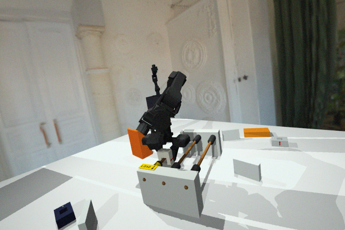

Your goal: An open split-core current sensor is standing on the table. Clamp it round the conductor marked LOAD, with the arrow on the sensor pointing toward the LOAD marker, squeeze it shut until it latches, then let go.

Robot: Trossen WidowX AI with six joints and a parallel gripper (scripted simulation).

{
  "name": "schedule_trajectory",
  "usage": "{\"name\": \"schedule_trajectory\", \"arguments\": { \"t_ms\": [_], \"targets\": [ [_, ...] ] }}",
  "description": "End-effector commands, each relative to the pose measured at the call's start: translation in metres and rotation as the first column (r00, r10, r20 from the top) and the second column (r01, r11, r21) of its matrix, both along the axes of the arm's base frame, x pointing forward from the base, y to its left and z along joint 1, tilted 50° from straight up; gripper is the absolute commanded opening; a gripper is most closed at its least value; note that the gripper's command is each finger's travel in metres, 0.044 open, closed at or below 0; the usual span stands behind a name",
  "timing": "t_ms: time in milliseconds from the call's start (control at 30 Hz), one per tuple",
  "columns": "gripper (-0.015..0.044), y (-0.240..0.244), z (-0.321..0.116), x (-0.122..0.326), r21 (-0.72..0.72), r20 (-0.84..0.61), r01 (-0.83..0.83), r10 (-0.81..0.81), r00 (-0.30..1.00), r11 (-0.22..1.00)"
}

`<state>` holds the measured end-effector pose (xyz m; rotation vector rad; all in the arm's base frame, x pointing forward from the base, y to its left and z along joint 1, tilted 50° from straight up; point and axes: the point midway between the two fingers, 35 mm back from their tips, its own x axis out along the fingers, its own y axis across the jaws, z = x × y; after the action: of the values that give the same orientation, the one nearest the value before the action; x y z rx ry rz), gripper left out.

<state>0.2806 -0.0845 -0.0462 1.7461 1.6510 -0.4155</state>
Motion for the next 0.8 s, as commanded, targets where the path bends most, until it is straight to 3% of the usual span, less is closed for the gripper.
{"name": "schedule_trajectory", "arguments": {
  "t_ms": [0, 467, 767],
  "targets": [
    [0.0079, 0.0006, 0.0, 0.0, 0.003, 0.0, 0.001, -0.001, 1.0, 1.0],
    [0.044, -0.0013, -0.0001, 0.0002, 0.001, -0.001, 0.0, 0.0, 1.0, 1.0],
    [0.0204, -0.0003, 0.0002, 0.0001, 0.001, -0.001, 0.001, -0.001, 1.0, 1.0]
  ]
}}
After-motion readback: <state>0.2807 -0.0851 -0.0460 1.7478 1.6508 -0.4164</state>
